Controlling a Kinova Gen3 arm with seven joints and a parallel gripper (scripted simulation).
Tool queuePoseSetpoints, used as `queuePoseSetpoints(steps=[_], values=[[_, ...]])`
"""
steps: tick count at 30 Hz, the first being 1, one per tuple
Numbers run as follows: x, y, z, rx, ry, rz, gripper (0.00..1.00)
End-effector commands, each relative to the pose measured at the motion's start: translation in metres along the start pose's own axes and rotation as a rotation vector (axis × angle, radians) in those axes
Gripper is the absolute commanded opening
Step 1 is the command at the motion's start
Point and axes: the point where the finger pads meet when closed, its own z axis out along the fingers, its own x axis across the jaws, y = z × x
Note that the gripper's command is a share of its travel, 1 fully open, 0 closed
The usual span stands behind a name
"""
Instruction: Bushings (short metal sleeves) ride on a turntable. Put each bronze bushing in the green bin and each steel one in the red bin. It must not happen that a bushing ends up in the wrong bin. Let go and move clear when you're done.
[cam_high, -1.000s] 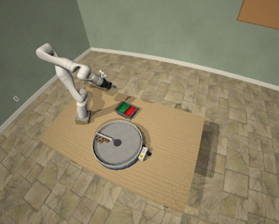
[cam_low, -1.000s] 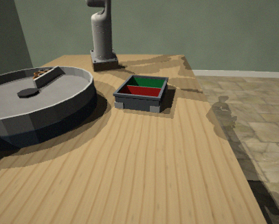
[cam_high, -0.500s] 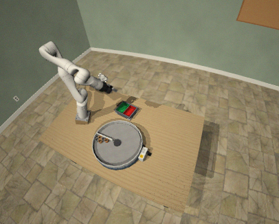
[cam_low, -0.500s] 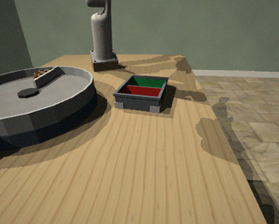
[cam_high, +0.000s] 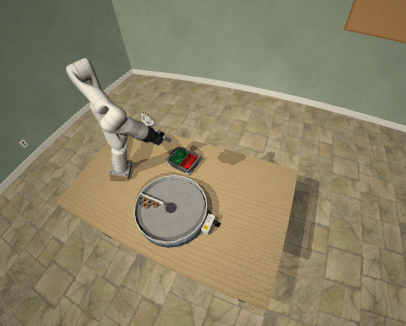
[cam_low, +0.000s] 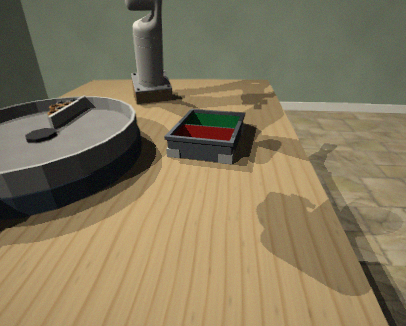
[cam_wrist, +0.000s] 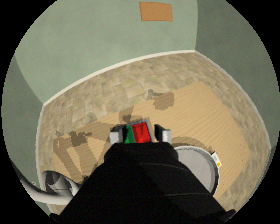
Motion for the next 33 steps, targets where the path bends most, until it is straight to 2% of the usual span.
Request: queuePoseSetpoints(steps=[1,2,7,19,24,28,32,33], values=[[0.003,0.000,0.005,-0.008,-0.023,0.000,1.00],[0.003,0.000,0.005,-0.008,-0.023,0.000,1.00],[0.045,0.011,-0.024,-0.008,-0.023,0.000,1.00],[0.045,0.011,-0.024,-0.008,-0.023,0.000,1.00],[0.045,0.011,-0.025,-0.299,0.012,-0.064,1.00],[0.045,0.011,-0.025,-0.302,0.013,-0.065,1.00],[0.045,0.011,-0.025,-0.539,0.040,-0.116,1.00],[0.045,0.011,-0.025,-0.539,0.040,-0.116,1.00]])
